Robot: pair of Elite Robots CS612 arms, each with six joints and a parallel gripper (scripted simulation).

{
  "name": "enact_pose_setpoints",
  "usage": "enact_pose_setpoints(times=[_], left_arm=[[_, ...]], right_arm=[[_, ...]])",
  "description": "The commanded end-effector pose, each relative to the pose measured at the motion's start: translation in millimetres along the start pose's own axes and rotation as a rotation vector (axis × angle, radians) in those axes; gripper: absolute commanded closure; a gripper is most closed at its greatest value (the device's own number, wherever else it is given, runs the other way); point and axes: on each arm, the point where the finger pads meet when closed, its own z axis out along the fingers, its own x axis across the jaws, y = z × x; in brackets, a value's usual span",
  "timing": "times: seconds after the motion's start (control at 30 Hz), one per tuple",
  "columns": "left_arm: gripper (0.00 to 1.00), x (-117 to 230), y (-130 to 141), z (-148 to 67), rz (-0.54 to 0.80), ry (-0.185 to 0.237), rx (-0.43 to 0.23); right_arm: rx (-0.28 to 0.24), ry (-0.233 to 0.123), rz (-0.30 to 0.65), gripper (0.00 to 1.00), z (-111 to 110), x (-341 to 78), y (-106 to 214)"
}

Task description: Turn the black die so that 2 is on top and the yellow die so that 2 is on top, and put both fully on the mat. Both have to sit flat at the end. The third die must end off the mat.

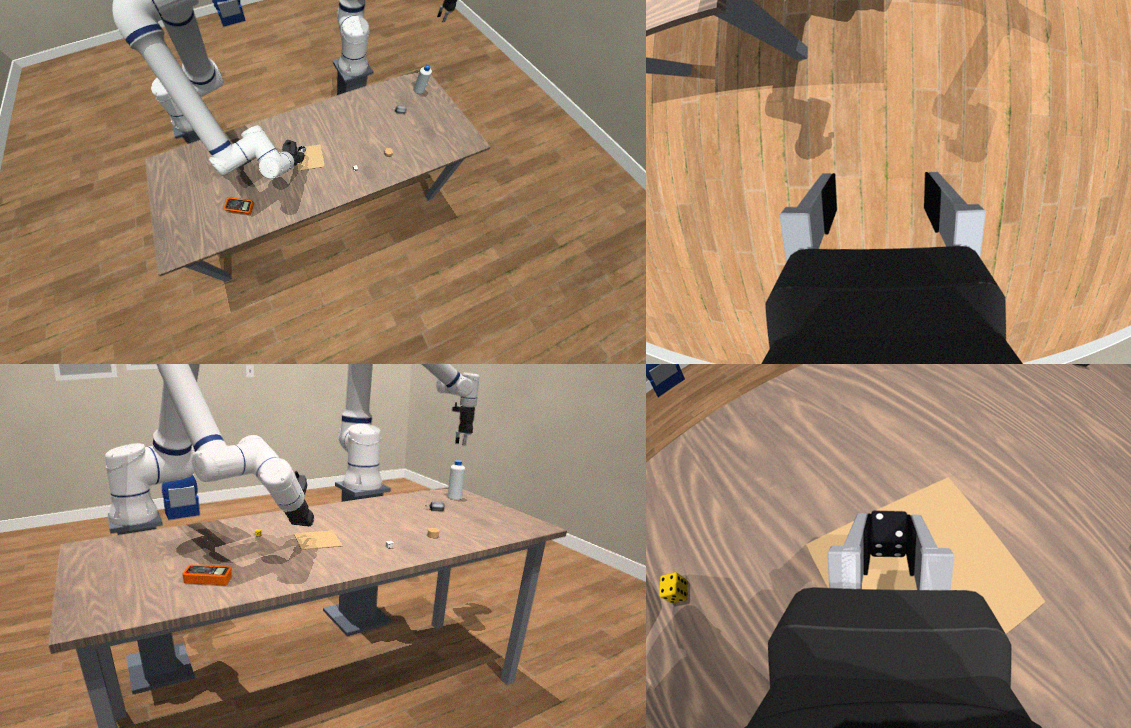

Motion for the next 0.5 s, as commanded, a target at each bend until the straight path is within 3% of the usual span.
enact_pose_setpoints(times=[0.0, 0.47], left_arm=[[0.00, -0.1, 0.6, -0.8, 0.000, 0.000, -0.002], [0.00, -0.1, 0.6, -0.8, 0.000, 0.000, -0.002]], right_arm=[[-0.001, 0.001, -0.001, 0.60, 5.1, 0.6, 5.4], [-0.001, 0.001, -0.001, 0.60, 19.9, 0.6, 20.3]])
